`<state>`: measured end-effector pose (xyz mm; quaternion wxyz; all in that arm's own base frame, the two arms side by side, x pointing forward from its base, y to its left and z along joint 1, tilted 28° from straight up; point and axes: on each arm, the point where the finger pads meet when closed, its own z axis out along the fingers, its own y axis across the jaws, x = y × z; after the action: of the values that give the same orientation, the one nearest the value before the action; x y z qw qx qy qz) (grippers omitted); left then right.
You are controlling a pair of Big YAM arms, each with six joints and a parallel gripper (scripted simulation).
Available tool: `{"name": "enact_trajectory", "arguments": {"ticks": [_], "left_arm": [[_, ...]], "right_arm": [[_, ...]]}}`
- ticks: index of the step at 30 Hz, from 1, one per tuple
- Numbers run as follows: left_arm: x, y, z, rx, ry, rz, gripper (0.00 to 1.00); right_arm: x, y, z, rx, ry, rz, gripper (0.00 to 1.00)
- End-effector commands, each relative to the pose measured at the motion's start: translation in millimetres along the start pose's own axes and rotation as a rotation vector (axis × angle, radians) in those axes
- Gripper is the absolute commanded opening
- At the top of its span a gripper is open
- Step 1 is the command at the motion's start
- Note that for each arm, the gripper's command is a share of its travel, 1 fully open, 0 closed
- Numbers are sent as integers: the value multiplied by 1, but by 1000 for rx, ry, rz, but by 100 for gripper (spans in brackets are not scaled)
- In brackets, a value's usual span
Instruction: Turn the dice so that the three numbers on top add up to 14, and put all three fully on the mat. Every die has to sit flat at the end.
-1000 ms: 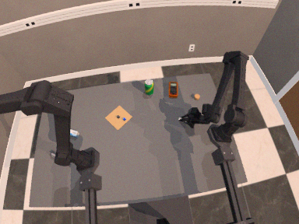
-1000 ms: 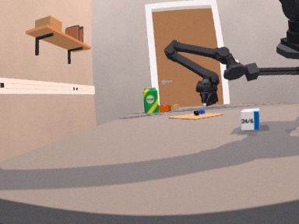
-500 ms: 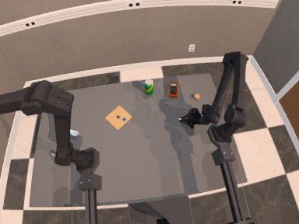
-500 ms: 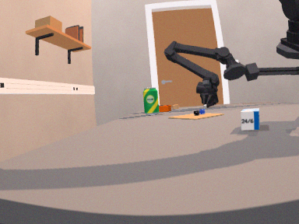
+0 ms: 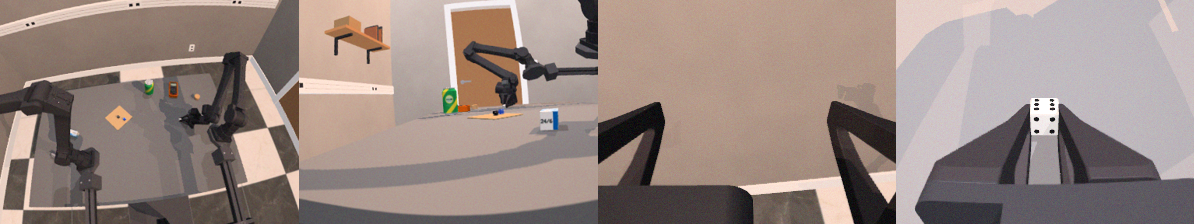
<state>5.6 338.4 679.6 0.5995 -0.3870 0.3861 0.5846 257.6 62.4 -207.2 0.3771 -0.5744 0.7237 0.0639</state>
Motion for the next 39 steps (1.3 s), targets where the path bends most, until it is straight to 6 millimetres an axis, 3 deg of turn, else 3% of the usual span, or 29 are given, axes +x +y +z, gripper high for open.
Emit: {"name": "enact_trajectory", "arguments": {"ticks": [1,11,39], "left_arm": [[-22,2,-8,-3,-54,15,100],[-22,2,-8,-3,-54,15,100],[-22,2,-8,-3,-54,15,100]], "right_arm": [[2,7,-1,-14,3,14,14],[2,7,-1,-14,3,14,30],[2,7,-1,-14,3,14,30]]}}
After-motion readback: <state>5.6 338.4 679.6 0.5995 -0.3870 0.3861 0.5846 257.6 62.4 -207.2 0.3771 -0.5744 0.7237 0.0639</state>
